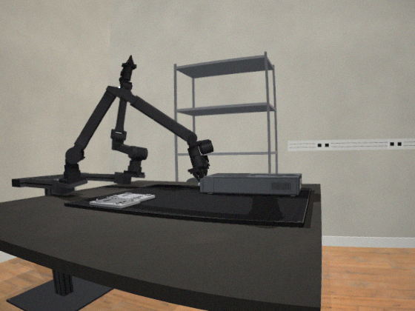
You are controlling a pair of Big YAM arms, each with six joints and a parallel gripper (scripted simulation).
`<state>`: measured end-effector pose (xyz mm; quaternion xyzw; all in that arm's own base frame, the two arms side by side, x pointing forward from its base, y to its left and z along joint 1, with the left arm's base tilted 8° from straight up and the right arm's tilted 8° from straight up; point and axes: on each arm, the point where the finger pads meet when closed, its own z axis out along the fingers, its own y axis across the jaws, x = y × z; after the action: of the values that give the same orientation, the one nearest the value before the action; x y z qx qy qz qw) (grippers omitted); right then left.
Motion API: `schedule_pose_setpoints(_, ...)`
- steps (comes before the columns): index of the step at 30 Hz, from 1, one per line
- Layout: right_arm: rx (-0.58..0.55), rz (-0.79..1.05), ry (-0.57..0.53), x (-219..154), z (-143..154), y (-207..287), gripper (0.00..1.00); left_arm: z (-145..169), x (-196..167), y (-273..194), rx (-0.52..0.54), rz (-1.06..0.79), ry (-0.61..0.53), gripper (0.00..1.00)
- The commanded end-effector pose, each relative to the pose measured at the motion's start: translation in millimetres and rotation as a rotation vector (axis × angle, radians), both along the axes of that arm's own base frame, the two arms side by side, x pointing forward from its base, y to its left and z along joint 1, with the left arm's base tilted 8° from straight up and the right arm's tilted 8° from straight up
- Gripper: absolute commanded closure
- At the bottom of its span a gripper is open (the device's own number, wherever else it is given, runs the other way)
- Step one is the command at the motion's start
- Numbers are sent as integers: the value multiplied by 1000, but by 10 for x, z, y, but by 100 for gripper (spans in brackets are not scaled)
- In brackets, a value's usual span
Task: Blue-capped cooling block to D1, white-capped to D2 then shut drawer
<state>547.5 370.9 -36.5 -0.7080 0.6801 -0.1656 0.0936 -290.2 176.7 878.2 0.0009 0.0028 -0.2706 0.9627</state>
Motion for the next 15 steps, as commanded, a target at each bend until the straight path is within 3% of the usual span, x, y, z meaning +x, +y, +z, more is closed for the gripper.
schedule_pose_setpoints(1,7,6,-1,-210,173,118,100,79,181,-138,19,8,29,100)
schedule_pose_setpoints(15,8,7,0,-251,167,116,100,79,181,-138,19,8,29,100)
